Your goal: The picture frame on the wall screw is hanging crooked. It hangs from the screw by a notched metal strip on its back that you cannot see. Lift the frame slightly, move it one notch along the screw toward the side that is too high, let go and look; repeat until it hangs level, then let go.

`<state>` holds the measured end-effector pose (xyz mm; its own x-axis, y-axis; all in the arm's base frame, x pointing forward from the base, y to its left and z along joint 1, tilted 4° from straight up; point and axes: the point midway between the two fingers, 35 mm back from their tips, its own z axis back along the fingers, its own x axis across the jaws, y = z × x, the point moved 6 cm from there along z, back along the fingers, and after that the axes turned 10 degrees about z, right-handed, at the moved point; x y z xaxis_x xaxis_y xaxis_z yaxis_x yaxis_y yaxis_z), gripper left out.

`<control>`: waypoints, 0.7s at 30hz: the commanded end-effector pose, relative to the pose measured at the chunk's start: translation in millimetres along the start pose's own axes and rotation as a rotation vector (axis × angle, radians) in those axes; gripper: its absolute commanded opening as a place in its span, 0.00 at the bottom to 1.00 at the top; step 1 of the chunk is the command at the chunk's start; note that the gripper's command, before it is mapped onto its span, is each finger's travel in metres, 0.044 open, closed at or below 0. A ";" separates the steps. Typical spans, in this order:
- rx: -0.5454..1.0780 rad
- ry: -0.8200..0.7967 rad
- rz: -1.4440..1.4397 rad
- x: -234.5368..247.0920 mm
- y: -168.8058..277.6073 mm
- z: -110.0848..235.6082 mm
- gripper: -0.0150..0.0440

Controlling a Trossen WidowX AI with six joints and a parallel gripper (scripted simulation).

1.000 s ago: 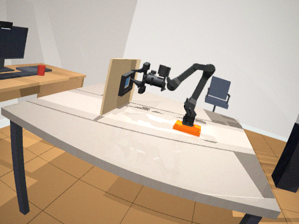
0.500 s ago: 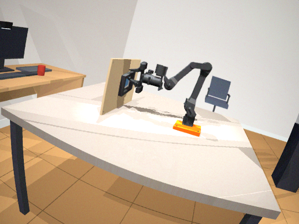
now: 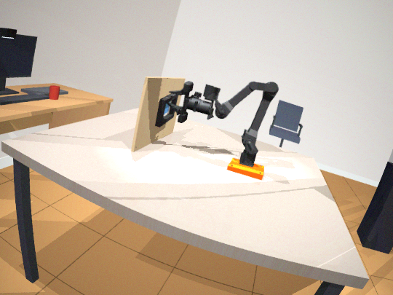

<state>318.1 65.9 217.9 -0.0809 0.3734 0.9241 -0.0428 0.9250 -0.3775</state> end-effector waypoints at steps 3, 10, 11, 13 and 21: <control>0.003 -0.002 -0.004 -0.1 0.4 -0.5 0.69; 0.003 -0.002 -0.004 -0.1 0.4 -0.5 0.68; 0.003 -0.002 -0.004 -0.1 0.4 -0.5 0.67; 0.003 -0.002 -0.004 -0.1 0.4 -0.5 0.65; 0.003 -0.002 -0.004 -0.1 0.4 -0.5 0.56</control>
<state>318.3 66.0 217.6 -0.0804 0.3735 0.9241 -0.0440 0.9249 -0.3777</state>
